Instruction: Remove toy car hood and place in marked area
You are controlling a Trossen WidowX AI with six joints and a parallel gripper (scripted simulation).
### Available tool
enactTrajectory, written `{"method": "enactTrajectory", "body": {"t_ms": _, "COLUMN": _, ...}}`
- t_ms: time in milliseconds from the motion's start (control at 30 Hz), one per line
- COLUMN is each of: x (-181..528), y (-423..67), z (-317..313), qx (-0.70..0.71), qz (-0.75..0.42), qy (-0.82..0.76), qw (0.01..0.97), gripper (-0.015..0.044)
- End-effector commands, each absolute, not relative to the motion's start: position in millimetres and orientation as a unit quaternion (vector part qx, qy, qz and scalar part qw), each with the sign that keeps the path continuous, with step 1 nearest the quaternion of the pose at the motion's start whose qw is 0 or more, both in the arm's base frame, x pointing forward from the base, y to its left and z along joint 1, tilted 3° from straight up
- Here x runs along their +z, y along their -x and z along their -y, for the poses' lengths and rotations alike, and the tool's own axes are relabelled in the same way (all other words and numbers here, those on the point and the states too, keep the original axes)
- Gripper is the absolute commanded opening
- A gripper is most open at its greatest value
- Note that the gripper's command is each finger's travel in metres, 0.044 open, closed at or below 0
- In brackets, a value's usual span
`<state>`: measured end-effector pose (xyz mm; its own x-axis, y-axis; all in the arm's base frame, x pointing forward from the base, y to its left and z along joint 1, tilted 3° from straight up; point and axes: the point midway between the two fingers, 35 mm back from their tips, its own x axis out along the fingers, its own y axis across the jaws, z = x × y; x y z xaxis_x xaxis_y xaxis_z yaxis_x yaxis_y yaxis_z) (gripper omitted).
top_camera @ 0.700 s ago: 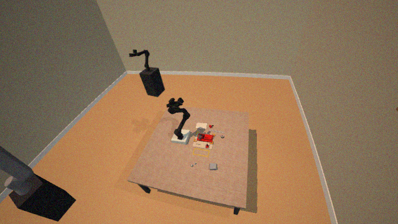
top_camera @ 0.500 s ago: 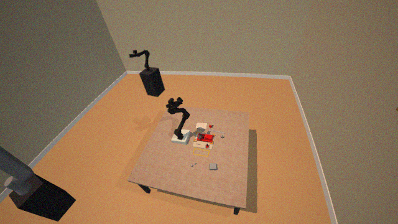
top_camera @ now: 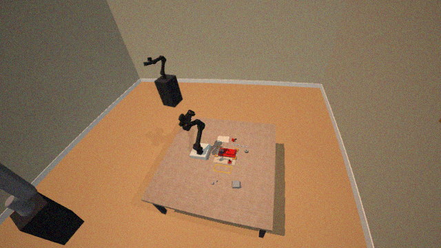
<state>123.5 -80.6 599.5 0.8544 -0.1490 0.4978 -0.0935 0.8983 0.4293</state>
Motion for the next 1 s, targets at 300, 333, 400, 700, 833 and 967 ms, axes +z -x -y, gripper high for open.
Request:
{"method": "enactTrajectory", "body": {"t_ms": 300, "x": 595.0, "y": -147.1, "z": 142.7, "qx": 0.020, "qz": 0.287, "qy": -0.316, "qw": 0.904, "gripper": 0.0440}}
{"method": "enactTrajectory", "body": {"t_ms": 333, "x": 593.9, "y": -150.2, "z": 142.2, "qx": 0.024, "qz": 0.284, "qy": -0.312, "qw": 0.906, "gripper": 0.0440}}
{"method": "enactTrajectory", "body": {"t_ms": 400, "x": 591.4, "y": -156.6, "z": 144.3, "qx": 0.031, "qz": 0.281, "qy": -0.311, "qw": 0.907, "gripper": 0.0440}}
{"method": "enactTrajectory", "body": {"t_ms": 700, "x": 573.1, "y": -193.3, "z": 178.7, "qx": 0.028, "qz": 0.263, "qy": -0.376, "qw": 0.888, "gripper": 0.0440}}
{"method": "enactTrajectory", "body": {"t_ms": 833, "x": 560.2, "y": -216.0, "z": 191.4, "qx": 0.023, "qz": 0.247, "qy": -0.406, "qw": 0.880, "gripper": 0.0440}}
{"method": "enactTrajectory", "body": {"t_ms": 967, "x": 544.5, "y": -241.0, "z": 199.9, "qx": 0.016, "qz": 0.225, "qy": -0.433, "qw": 0.873, "gripper": 0.0440}}
